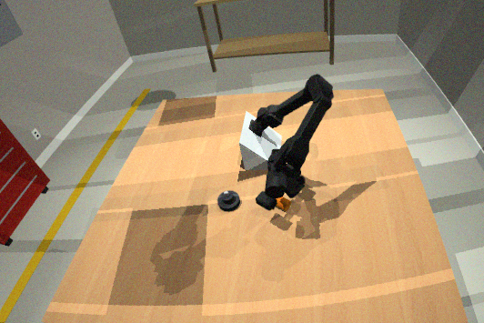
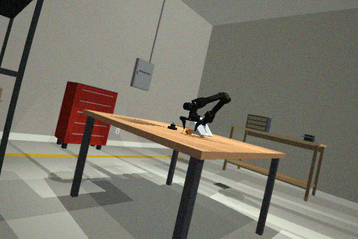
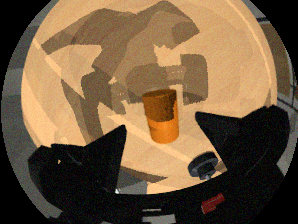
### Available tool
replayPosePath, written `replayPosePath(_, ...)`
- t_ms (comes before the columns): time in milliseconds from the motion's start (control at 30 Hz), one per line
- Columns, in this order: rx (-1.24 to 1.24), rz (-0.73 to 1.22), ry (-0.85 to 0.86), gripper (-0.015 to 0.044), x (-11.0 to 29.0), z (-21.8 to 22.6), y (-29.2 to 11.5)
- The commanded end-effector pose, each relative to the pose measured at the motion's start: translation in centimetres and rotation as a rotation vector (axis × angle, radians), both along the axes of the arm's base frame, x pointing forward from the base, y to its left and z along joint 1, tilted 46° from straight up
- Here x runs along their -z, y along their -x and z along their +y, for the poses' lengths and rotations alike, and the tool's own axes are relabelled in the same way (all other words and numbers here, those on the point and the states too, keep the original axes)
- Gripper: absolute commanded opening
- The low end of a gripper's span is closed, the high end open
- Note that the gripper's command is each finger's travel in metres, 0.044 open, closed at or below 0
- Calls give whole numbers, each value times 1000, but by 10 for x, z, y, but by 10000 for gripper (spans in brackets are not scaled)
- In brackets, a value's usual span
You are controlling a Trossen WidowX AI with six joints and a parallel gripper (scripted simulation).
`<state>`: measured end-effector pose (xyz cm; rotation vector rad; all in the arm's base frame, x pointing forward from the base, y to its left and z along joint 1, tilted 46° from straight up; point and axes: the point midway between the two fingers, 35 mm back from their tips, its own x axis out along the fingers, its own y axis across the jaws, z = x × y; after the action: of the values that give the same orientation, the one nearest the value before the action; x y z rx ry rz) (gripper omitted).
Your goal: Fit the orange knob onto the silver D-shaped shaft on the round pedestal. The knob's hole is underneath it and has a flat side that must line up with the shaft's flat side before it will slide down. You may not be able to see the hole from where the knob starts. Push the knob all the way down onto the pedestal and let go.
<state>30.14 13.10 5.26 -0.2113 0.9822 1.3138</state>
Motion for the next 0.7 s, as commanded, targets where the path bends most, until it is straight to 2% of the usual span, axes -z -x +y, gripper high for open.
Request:
replayPosePath(0, 14, -27, -1, 440, -29, -29, -6)
replayPosePath(433, 25, -14, 1, 440, -31, -30, -6)
replayPosePath(667, 450, 438, 100, 440, -33, -29, -8)
